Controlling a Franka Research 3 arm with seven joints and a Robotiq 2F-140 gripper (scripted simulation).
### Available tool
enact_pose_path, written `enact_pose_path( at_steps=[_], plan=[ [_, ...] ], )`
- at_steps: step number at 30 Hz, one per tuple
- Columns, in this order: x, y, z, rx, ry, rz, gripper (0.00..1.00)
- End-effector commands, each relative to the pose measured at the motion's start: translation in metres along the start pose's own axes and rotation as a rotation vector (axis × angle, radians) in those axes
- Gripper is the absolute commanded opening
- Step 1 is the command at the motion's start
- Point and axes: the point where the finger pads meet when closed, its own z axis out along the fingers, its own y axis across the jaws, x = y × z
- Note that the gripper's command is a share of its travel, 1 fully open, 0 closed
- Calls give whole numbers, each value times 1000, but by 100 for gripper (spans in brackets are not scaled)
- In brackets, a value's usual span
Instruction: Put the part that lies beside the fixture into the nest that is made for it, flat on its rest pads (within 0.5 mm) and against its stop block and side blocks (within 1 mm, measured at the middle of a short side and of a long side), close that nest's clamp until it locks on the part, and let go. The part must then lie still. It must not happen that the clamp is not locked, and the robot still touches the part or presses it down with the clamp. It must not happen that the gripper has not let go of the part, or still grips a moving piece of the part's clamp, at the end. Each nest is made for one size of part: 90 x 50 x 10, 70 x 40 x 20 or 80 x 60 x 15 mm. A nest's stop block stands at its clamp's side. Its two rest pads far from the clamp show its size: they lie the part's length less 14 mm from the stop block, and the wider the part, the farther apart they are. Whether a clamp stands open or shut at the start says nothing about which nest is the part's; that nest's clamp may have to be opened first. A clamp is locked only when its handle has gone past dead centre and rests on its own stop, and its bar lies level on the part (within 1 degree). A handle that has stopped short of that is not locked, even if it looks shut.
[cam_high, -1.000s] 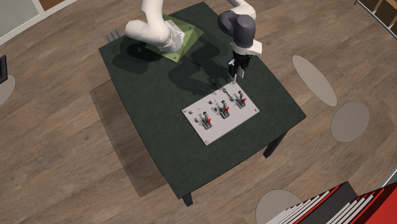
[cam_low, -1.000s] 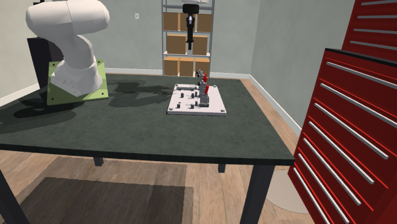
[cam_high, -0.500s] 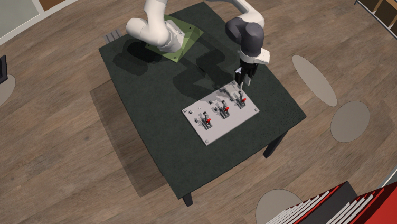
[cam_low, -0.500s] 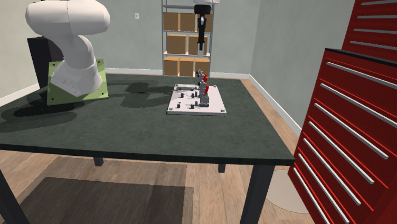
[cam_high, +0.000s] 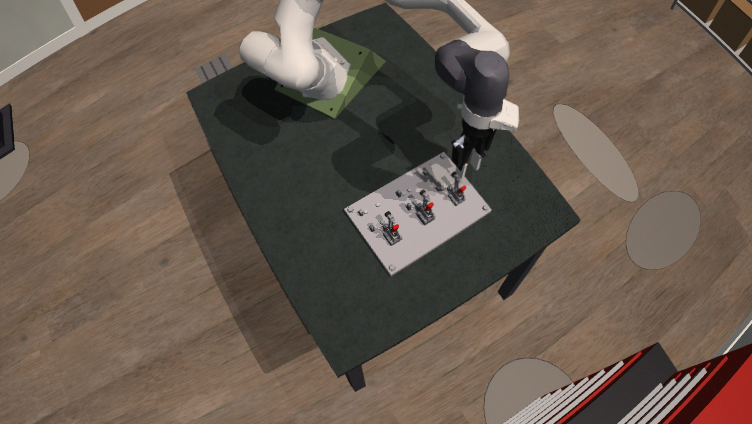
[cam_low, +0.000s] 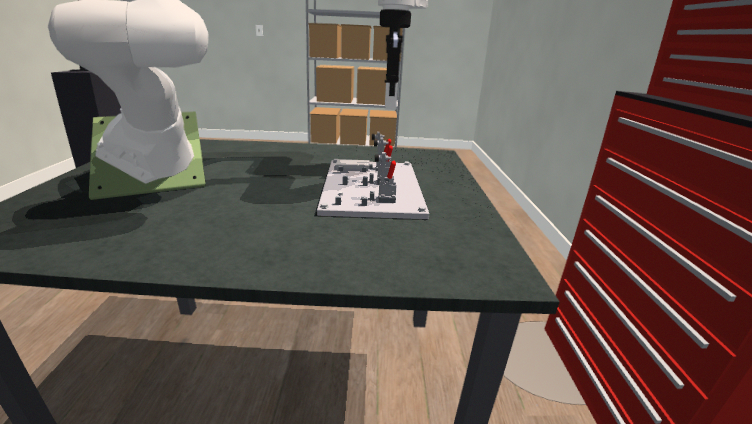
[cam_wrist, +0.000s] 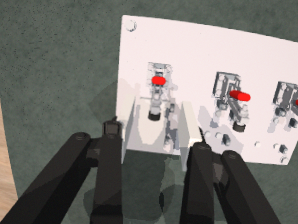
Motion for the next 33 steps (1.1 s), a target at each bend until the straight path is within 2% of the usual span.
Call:
enact_pose_path(
  at_steps=[1, 12, 33],
  plan=[
    [-1, 0, 0, -2, -6, -9, 28],
    [-1, 0, 9, -2, -6, -9, 28],
    [-1, 0, 67, -2, -6, -9, 28]
  ],
)
